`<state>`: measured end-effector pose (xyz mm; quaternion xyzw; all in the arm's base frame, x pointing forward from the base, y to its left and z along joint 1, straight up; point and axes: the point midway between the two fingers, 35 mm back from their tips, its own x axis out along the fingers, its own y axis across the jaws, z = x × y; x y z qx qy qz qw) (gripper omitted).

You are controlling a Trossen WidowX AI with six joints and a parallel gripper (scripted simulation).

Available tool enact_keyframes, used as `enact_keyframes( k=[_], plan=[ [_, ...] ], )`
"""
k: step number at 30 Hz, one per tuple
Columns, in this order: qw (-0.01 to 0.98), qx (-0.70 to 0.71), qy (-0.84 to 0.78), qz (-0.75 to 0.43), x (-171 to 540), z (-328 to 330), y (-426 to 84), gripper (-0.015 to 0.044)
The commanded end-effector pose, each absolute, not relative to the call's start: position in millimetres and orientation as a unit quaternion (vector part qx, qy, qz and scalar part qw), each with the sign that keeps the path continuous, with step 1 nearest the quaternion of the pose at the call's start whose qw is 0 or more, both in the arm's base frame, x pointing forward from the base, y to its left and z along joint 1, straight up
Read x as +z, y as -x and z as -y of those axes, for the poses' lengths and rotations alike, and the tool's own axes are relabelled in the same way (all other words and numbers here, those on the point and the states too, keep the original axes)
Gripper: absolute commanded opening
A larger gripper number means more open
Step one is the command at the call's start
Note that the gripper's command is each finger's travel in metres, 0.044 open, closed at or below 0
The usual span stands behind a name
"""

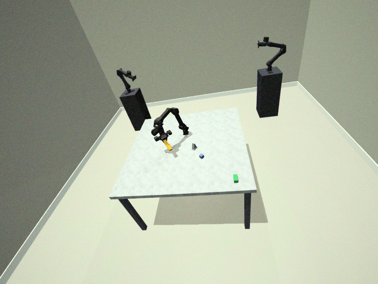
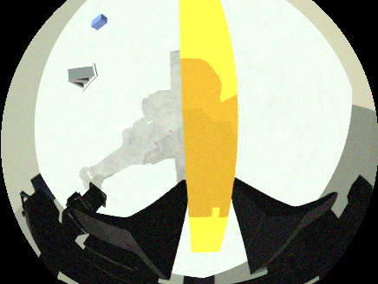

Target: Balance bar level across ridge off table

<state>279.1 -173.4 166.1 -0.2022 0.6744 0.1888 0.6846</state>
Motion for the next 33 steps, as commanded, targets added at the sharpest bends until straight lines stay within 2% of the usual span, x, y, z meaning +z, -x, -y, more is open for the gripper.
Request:
enact_keyframes(
  k=[1,33],
  plan=[
    [0.692,0.171,0.186,-0.676,170,159,-285,0.0000],
    [0.717,0.008,0.010,-0.697,171,35,-305,0.0000]
  ],
)
